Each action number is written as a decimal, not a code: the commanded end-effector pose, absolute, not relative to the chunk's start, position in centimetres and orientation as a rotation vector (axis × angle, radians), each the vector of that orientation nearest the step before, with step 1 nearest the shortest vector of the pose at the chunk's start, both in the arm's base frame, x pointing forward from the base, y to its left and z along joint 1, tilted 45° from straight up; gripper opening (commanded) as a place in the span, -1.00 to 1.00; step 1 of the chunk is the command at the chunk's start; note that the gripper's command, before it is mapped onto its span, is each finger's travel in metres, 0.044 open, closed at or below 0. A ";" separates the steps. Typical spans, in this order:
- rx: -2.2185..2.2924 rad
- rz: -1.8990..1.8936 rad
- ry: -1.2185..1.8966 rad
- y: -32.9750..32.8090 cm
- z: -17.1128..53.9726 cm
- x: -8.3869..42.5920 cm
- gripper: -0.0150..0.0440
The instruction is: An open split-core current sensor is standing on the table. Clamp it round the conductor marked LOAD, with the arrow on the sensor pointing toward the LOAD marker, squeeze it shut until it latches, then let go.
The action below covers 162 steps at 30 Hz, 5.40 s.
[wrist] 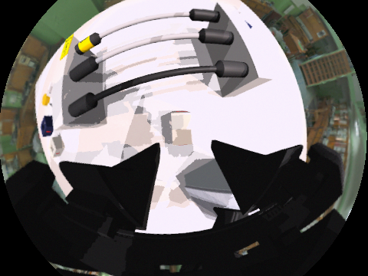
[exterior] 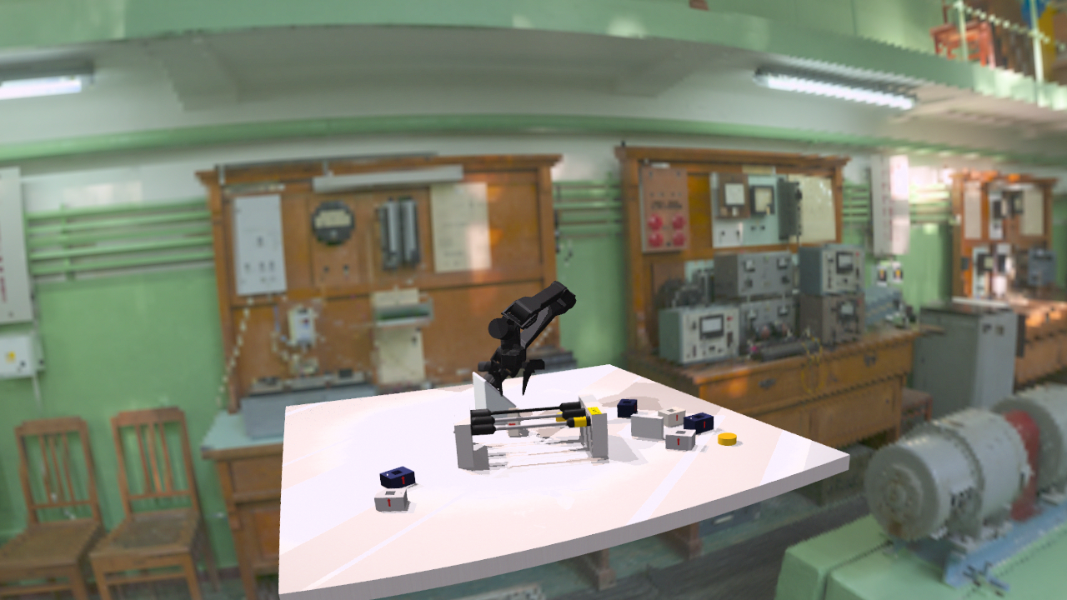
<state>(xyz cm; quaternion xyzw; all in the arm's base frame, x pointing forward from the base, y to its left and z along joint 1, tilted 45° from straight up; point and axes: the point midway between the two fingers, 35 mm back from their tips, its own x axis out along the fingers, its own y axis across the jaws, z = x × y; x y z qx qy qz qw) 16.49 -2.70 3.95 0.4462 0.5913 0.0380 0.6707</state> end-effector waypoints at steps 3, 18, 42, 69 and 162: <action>0.885 0.191 1.330 -3.3 4.8 16.4 0.59; -0.200 1.167 0.932 -4.4 4.2 18.6 0.59; -0.246 1.203 0.901 -3.2 2.8 19.1 0.59; -0.243 1.206 0.897 -0.2 -0.1 19.2 0.59; 0.796 0.323 1.400 -11.5 6.2 26.5 -0.49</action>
